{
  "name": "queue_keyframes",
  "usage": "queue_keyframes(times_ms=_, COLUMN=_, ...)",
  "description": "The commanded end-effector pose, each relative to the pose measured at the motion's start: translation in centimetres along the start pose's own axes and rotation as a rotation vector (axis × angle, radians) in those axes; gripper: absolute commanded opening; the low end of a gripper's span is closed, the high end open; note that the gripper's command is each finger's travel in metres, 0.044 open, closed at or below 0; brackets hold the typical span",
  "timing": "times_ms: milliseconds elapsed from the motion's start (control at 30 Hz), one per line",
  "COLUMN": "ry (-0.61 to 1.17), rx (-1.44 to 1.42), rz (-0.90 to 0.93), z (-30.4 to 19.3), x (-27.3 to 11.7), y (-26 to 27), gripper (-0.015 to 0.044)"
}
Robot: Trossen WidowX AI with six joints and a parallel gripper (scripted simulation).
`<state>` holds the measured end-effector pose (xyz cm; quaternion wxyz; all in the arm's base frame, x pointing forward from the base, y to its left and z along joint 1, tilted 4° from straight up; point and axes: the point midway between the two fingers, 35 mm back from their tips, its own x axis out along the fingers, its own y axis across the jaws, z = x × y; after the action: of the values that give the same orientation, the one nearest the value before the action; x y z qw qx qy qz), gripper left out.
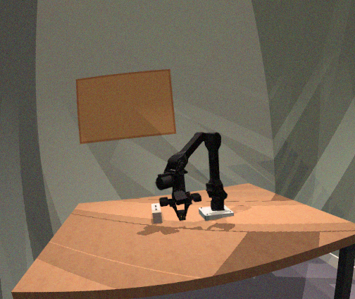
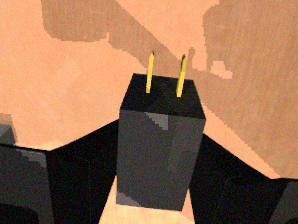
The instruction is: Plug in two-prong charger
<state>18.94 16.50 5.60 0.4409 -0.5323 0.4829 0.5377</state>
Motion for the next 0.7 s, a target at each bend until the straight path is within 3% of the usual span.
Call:
queue_keyframes(times_ms=0, ry=-0.002, rx=-0.002, rz=-0.010, z=-0.2, x=-1.6, y=0.0, gripper=0.0000)
queue_keyframes(times_ms=667, ry=-0.002, rx=0.183, rz=-0.002, z=-3.0, x=-0.9, y=-1.3, gripper=0.0000)
